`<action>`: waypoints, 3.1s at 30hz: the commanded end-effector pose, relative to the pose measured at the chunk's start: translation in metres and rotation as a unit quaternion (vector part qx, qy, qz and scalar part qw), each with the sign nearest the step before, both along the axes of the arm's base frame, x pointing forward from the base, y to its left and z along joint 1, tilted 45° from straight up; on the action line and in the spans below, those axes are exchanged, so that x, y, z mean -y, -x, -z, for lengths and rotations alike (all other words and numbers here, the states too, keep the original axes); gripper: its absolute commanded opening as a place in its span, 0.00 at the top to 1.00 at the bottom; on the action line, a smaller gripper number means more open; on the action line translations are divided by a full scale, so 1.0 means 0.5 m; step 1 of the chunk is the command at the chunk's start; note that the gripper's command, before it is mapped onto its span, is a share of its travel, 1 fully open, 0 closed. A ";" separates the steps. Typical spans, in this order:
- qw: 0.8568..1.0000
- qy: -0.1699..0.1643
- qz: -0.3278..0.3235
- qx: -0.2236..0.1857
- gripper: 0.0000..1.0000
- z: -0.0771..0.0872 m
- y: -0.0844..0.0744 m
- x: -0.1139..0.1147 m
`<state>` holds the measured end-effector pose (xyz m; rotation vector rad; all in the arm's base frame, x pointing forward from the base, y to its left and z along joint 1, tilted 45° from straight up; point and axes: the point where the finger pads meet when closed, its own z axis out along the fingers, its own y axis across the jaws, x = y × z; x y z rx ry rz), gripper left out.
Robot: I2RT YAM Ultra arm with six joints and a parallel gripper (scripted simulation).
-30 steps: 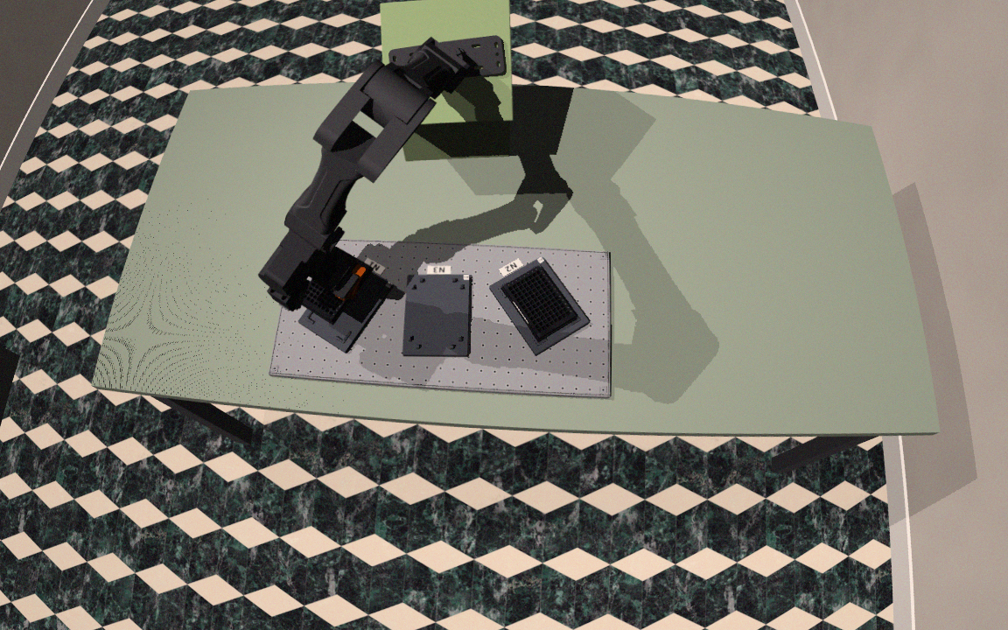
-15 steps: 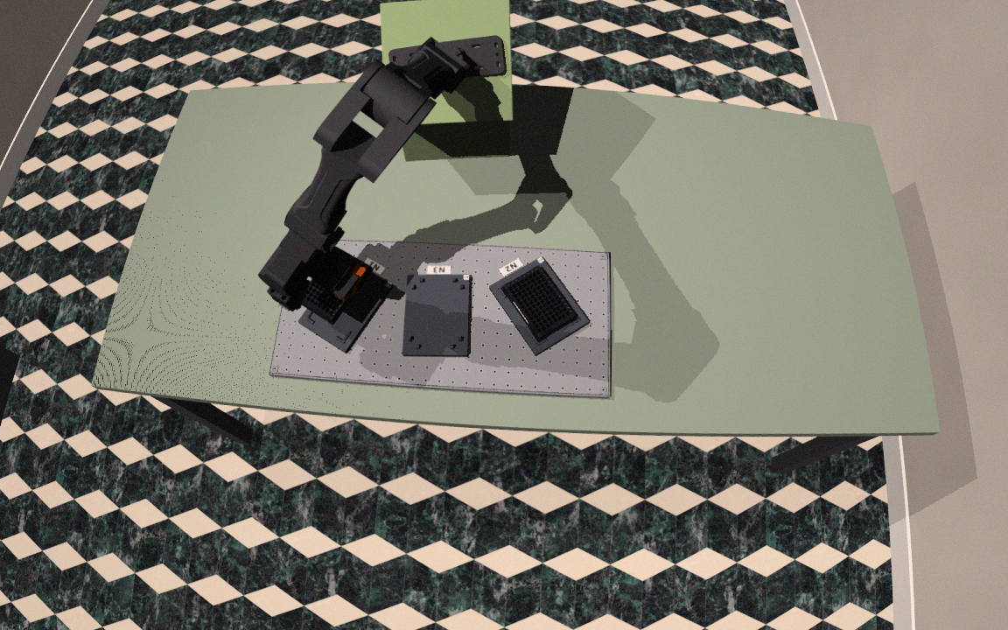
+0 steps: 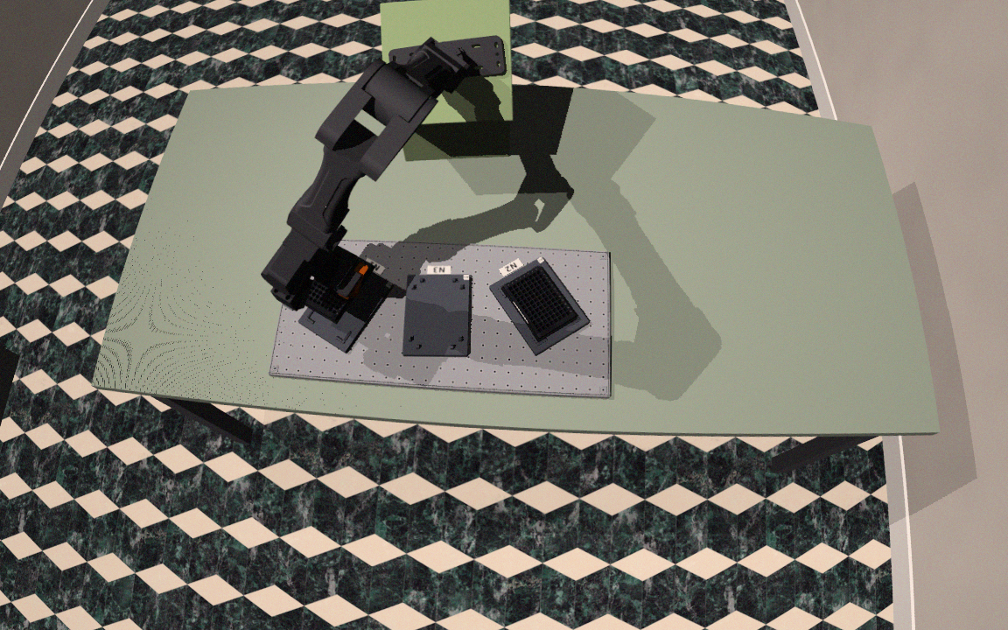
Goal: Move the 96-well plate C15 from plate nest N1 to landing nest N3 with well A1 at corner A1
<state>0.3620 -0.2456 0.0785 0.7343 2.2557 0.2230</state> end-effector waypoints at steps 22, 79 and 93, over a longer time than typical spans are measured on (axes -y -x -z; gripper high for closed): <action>0.968 0.181 -0.175 -0.008 1.00 -0.028 -0.028 -0.144; 0.970 0.177 -0.167 -0.012 1.00 -0.044 -0.065 -0.332; 0.970 0.175 -0.168 -0.015 1.00 -0.036 -0.075 -0.330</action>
